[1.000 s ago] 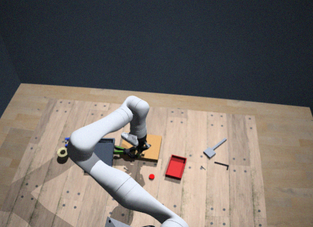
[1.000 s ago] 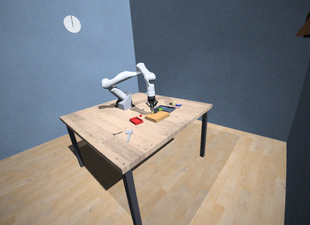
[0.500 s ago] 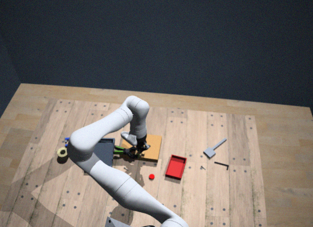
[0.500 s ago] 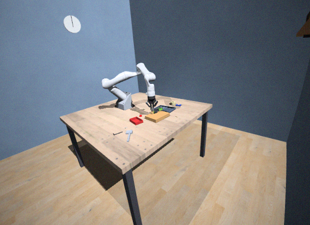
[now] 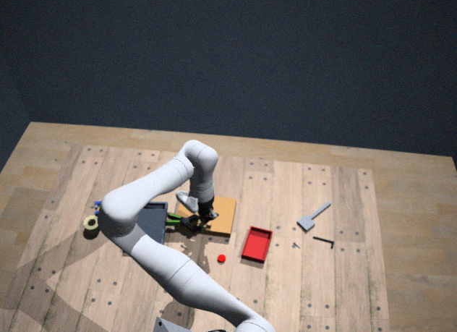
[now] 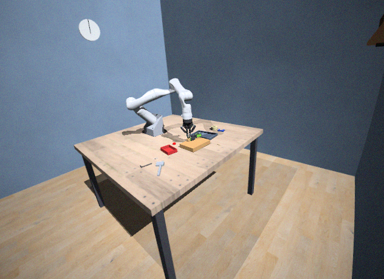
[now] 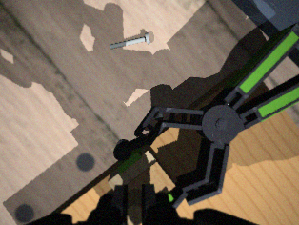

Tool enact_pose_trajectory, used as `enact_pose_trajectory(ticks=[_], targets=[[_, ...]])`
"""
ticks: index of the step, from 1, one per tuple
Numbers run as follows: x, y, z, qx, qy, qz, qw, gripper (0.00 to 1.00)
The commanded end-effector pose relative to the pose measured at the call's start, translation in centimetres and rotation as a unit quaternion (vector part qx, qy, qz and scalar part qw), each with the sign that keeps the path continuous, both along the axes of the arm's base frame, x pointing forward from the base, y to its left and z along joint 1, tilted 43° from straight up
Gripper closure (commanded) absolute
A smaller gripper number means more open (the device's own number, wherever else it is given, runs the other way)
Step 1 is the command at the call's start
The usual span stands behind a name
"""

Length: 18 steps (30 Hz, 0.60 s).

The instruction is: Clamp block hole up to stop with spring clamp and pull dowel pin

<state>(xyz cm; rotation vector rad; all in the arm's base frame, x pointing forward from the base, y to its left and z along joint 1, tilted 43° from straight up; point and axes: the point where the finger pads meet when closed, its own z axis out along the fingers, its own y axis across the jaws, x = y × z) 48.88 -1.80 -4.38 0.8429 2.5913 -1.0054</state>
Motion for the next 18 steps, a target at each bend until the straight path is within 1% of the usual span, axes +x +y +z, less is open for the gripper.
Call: enact_pose_trajectory(ticks=[1,7,18], targets=[[0.07,0.13,0.11,0.001,-0.007,-0.006,1.0,0.9],[0.07,0.15,0.13,0.001,-0.02,-0.019,1.0,0.9],[0.07,0.17,0.15,0.0,0.001,0.003,1.0,0.9]])
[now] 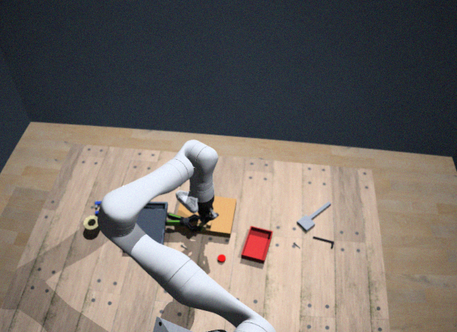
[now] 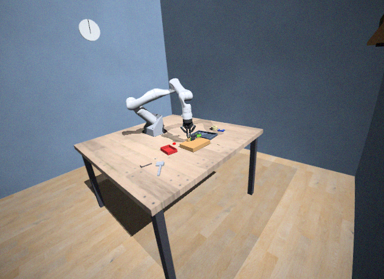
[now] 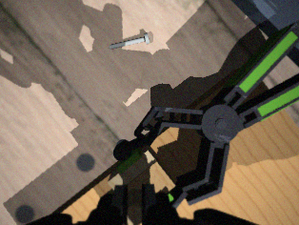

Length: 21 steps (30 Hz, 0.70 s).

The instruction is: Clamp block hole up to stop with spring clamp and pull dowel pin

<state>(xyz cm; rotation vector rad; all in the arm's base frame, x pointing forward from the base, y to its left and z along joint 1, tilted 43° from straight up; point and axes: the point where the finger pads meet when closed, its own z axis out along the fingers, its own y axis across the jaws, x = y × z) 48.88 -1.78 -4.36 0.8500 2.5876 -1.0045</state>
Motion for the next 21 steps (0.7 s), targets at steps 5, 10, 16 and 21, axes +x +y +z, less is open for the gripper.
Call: enact_pose_trajectory(ticks=[5,10,16,21], targets=[[0.07,0.16,0.14,0.0,0.015,0.018,1.0,0.9],[0.07,0.16,0.14,0.0,0.022,0.026,0.999,0.9],[0.07,0.16,0.15,0.0,0.036,0.041,0.999,0.9],[0.07,0.17,0.15,0.0,0.048,0.054,0.997,0.9]])
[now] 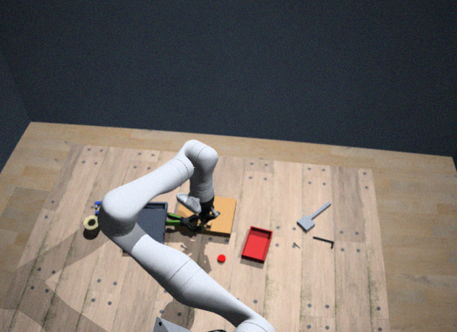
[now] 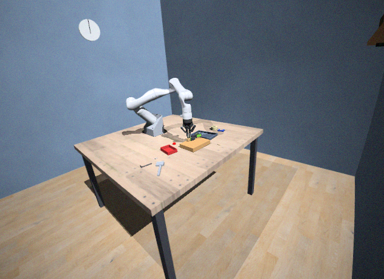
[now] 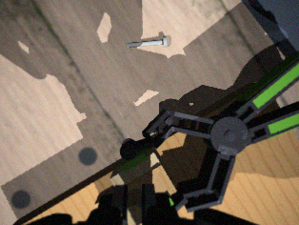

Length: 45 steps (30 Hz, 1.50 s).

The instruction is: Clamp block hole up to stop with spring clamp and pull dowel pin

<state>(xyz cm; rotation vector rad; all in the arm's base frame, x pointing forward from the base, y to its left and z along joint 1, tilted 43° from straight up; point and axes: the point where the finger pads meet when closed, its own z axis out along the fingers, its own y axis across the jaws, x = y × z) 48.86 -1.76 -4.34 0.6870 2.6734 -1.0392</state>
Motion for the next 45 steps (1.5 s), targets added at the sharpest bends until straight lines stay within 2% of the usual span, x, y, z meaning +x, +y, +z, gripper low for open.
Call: enact_pose_trajectory(ticks=[1,45], targets=[[0.09,0.15,0.13,0.0,0.005,0.008,1.0,0.9],[0.09,0.17,0.15,-0.001,0.099,0.11,0.989,0.9]])
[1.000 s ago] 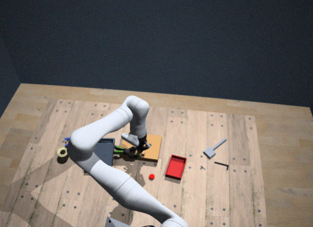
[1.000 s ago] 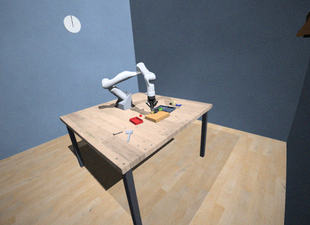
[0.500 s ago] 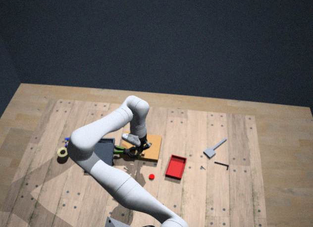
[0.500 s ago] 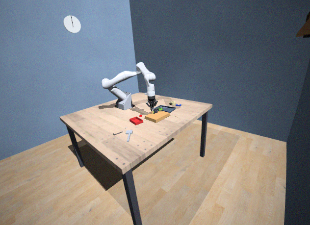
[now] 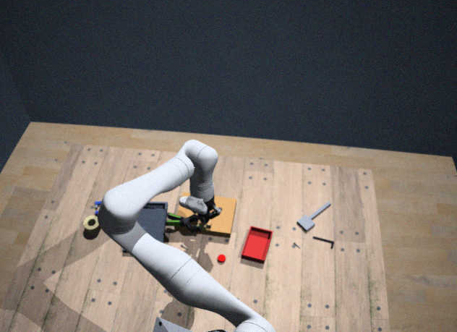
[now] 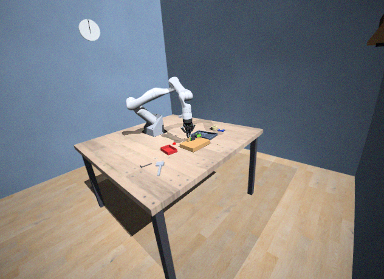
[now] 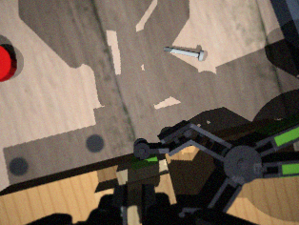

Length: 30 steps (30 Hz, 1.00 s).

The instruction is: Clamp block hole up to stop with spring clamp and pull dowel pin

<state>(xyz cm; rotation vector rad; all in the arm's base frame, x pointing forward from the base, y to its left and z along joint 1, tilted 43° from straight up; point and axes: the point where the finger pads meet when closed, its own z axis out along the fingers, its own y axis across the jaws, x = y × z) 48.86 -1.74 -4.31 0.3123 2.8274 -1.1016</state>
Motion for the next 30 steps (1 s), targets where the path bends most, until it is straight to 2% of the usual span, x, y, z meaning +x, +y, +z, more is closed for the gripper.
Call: enact_pose_trajectory(ticks=[1,30], targets=[[0.09,0.14,0.12,0.0,0.006,0.009,1.0,0.9],[0.09,0.15,0.13,-0.001,0.07,0.079,0.994,0.9]])
